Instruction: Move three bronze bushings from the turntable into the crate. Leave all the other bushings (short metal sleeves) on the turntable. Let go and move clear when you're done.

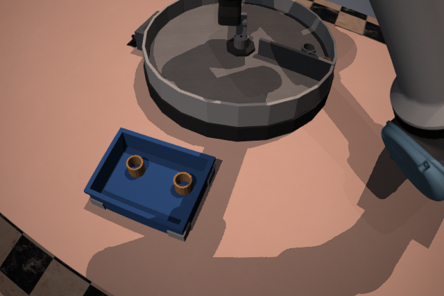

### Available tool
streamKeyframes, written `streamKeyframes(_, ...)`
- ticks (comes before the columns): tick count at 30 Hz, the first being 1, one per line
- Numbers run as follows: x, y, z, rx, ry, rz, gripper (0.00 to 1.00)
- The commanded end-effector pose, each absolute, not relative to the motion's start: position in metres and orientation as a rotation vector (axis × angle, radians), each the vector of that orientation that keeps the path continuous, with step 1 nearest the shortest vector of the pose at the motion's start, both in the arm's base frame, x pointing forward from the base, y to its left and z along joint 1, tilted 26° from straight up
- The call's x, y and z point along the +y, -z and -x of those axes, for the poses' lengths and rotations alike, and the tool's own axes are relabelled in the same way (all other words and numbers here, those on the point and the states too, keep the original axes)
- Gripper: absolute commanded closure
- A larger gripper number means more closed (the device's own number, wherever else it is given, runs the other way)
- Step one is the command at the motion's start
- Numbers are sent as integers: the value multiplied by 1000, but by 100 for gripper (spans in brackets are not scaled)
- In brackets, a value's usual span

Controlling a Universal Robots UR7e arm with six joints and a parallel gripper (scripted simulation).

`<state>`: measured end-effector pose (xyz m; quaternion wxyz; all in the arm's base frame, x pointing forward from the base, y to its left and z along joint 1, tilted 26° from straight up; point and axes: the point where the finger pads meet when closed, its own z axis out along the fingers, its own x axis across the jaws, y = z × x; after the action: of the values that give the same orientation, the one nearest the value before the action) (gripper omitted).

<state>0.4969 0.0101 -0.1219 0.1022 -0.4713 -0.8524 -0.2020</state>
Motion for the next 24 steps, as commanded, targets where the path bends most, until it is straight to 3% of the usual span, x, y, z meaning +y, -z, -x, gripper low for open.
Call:
streamKeyframes(1, 10, 121, -497, -2518, 597, 1392, 58)
streamKeyframes(24, 11, 123, -497, -2518, 597, 1392, 58)
